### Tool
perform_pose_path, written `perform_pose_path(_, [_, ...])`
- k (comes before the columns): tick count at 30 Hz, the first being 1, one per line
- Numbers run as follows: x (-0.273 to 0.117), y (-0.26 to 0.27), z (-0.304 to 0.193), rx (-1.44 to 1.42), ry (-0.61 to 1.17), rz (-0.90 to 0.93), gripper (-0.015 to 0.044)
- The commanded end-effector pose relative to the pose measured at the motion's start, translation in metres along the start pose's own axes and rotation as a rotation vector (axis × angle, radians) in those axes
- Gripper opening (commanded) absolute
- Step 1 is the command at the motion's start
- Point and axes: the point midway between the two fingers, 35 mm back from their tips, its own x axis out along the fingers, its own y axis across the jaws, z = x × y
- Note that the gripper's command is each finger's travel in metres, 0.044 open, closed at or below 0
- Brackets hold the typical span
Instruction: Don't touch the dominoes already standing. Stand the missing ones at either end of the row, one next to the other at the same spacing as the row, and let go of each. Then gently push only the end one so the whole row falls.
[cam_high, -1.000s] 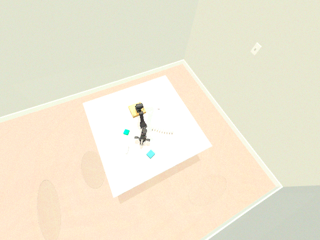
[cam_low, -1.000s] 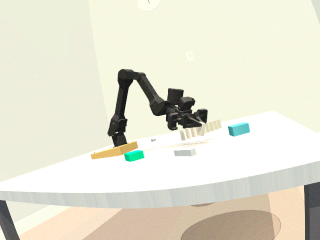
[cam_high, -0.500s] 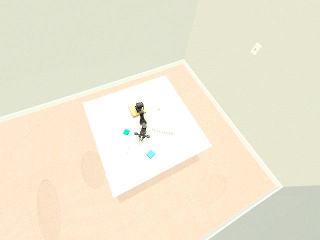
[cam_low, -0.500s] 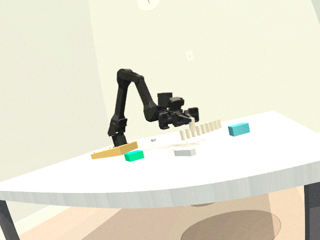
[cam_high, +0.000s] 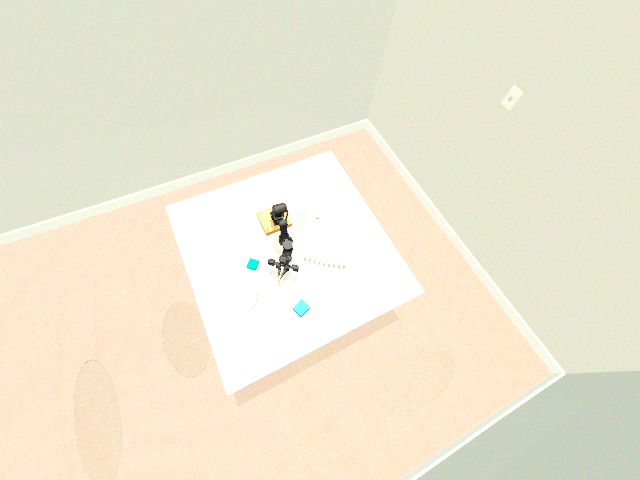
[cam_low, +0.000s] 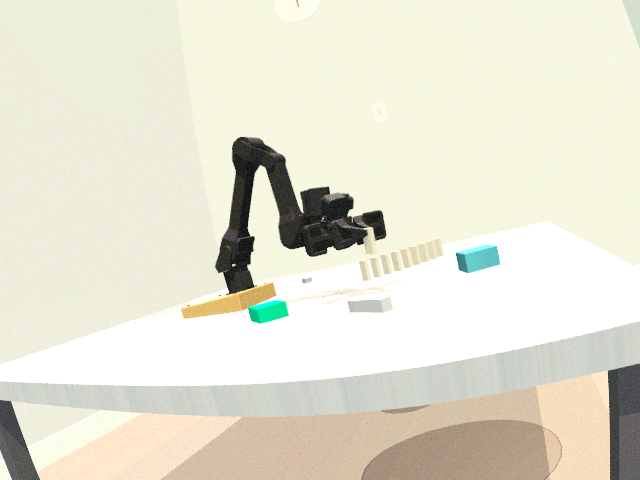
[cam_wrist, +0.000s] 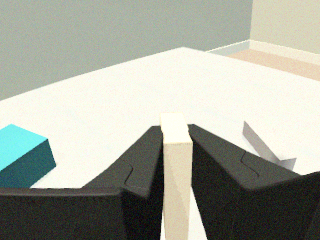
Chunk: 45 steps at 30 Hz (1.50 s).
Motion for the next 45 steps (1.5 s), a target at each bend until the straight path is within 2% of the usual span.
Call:
perform_pose_path(1, [-0.001,-0.001,0.002,-0.004,-0.006,-0.004,0.0028])
perform_pose_path(11, [0.000,-0.001,0.000,-0.003,-0.005,-0.005,0.0028])
perform_pose_path(33, [0.015,-0.001,-0.067,0.006,0.035,-0.017,0.0028])
perform_pose_path(45, [0.015,-0.001,-0.068,0.006,0.035,-0.017,0.0028])
